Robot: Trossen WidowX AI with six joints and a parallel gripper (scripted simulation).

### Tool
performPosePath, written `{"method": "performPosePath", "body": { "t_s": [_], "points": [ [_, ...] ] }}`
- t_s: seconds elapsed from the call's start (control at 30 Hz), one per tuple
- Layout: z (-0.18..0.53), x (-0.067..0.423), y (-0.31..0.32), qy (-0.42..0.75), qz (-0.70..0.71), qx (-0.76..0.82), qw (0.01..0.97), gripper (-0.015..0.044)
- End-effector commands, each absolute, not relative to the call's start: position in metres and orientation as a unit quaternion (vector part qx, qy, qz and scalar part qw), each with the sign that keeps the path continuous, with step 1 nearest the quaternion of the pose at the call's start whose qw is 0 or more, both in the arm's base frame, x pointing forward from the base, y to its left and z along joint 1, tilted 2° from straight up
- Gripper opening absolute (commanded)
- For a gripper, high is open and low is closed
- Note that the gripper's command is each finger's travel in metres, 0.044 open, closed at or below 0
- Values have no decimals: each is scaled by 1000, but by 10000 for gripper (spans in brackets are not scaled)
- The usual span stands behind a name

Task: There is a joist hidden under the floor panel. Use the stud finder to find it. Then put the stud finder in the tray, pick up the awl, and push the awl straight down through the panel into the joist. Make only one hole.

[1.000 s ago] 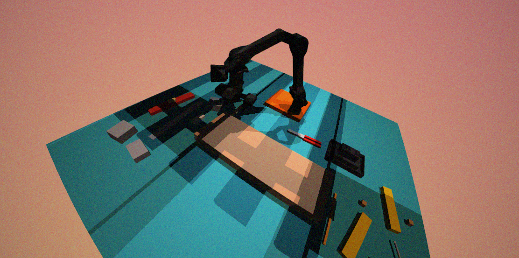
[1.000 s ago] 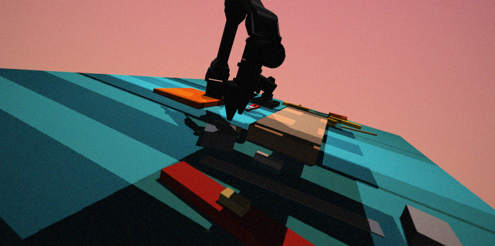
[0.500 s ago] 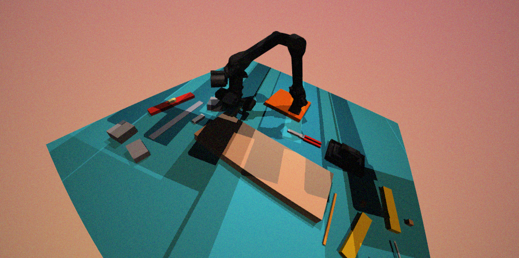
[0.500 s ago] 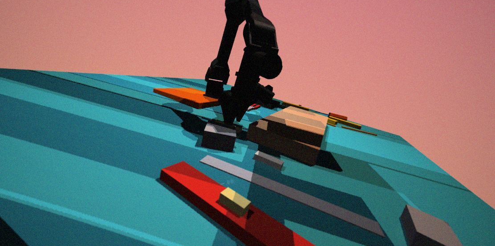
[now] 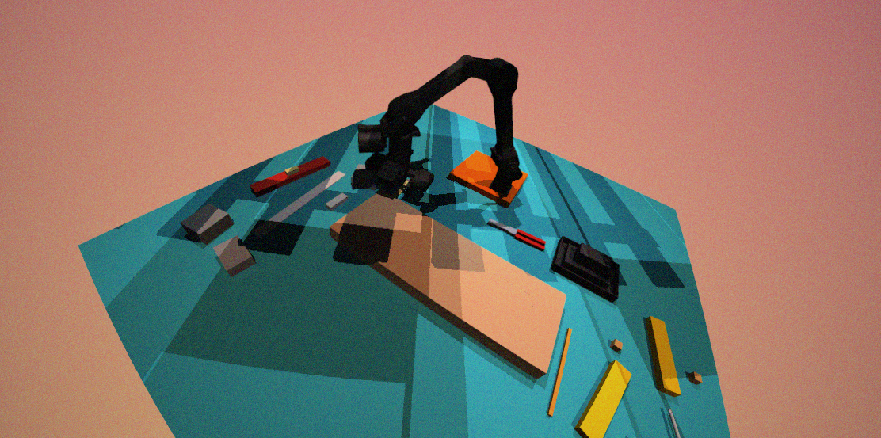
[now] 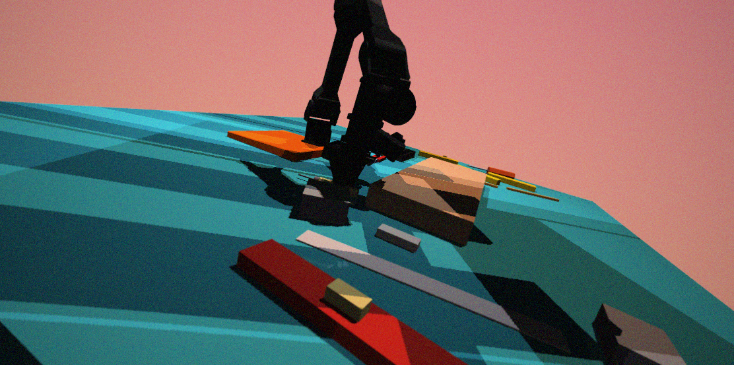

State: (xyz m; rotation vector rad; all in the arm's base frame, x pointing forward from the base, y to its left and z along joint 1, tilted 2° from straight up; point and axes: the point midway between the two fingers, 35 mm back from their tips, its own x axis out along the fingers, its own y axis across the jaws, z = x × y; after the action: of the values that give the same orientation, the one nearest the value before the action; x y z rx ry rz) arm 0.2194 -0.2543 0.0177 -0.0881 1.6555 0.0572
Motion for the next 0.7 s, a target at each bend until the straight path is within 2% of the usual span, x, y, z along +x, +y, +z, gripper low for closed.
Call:
{"method": "performPosePath", "body": {
  "t_s": [0.0, 0.17, 0.37, 0.67],
  "points": [
    [17, 219, -255, 736, 24, -39, 675, 177],
    [17, 219, -255, 736, 24, -39, 675, 46],
    [18, 219, -255, 736, 24, -39, 675, 0],
    [59, 224, -258, 736, 24, -39, 675, 0]
  ]
}}
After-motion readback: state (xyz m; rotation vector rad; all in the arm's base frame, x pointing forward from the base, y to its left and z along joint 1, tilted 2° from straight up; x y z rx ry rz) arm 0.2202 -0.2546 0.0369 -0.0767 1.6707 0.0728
